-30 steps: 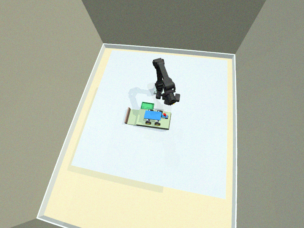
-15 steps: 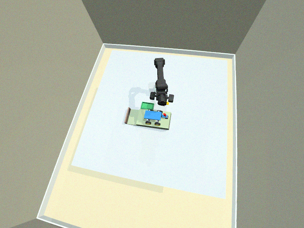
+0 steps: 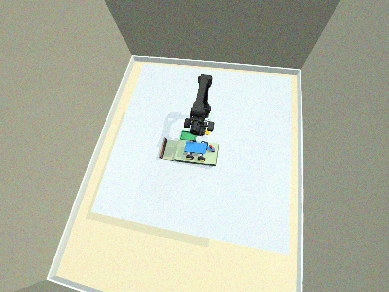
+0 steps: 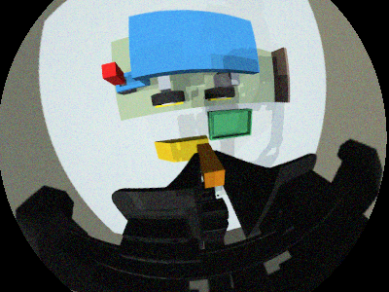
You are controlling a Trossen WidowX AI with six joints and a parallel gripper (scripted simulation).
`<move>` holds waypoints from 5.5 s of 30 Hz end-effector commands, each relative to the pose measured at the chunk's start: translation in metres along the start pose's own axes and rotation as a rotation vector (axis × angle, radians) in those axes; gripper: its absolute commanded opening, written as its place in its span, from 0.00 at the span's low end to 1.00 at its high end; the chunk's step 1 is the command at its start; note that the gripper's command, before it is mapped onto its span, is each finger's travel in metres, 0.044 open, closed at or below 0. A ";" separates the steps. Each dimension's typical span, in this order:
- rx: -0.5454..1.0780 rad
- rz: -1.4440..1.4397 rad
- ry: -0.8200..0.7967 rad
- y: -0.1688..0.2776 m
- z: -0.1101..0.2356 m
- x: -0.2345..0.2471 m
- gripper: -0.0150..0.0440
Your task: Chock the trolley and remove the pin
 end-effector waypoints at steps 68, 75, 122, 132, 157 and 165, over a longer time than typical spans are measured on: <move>0.011 0.006 -0.101 -0.081 -0.022 -0.151 0.25; 0.011 0.006 -0.101 -0.082 -0.040 -0.149 0.25; 0.011 0.006 -0.104 -0.078 -0.076 -0.120 0.25; 0.011 0.006 -0.105 -0.077 -0.075 -0.110 0.25; 0.013 0.008 -0.102 -0.078 -0.067 -0.114 0.58; 0.011 0.006 -0.104 -0.077 -0.040 -0.117 0.58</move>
Point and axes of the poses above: the point midway between the two fingers, 35 mm back from their tips, its own z axis back along the fingers, its own x axis across the jaws, y = z × x, the point moved 3 cm from there along z, back along the fingers, and after that the axes turned 7 degrees about -z, right-handed, at the moved point
